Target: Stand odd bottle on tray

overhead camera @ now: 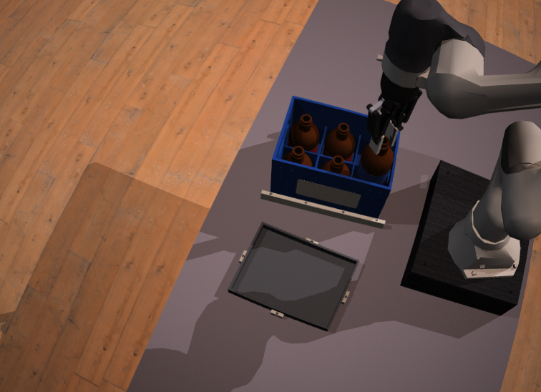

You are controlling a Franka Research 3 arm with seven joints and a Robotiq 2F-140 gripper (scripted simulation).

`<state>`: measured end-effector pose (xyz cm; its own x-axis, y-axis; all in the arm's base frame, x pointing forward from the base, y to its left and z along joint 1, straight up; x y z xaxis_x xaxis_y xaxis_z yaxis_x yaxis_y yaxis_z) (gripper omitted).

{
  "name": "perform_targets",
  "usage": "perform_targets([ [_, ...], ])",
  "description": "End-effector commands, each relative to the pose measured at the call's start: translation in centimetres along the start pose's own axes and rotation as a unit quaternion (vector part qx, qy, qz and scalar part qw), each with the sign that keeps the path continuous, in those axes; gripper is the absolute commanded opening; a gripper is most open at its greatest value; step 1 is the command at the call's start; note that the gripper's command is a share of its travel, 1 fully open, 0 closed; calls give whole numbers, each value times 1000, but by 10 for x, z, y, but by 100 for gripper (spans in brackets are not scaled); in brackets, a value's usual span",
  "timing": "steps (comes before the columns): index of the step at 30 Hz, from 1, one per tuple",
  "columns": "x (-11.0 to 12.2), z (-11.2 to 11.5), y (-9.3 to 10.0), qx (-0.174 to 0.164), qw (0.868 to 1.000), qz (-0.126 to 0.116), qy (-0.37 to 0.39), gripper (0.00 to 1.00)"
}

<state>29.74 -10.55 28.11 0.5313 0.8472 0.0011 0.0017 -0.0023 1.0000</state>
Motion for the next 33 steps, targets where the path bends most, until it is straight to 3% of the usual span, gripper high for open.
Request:
perform_targets([
  [1,1,1,3,-2,1000,2,-3,10],
  [33,1,1,16,-2,1000,2,-3,10],
])
Point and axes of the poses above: the point where the finger pads meet when closed, its own y axis back along the fingers, its own x axis across the jaws, z = x × y, the point moved 9 cm from there along y, back along the fingers, and after that the axes turned 14 degrees about y, right-handed, at the moved point
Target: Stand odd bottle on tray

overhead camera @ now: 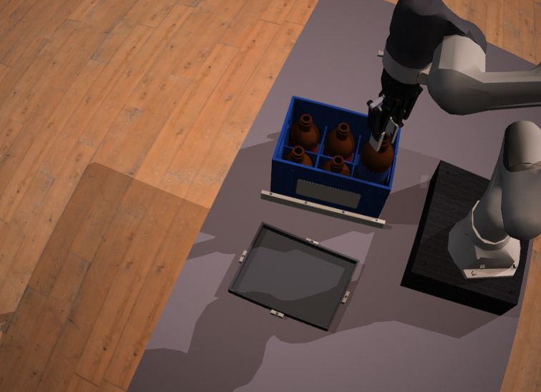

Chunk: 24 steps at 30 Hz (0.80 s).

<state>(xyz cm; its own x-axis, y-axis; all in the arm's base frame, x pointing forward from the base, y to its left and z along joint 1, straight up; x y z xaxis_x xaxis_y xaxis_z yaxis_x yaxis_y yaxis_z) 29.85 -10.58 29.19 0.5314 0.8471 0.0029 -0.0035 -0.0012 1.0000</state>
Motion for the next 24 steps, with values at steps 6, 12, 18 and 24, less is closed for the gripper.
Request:
perform_targets([
  [6,1,0,12,0,1000,1,-2,10],
  [12,1,-1,17,0,1000,1,-2,10],
  [18,1,-1,24,0,1000,1,-2,10],
  [24,1,-1,28,0,1000,1,-2,10],
])
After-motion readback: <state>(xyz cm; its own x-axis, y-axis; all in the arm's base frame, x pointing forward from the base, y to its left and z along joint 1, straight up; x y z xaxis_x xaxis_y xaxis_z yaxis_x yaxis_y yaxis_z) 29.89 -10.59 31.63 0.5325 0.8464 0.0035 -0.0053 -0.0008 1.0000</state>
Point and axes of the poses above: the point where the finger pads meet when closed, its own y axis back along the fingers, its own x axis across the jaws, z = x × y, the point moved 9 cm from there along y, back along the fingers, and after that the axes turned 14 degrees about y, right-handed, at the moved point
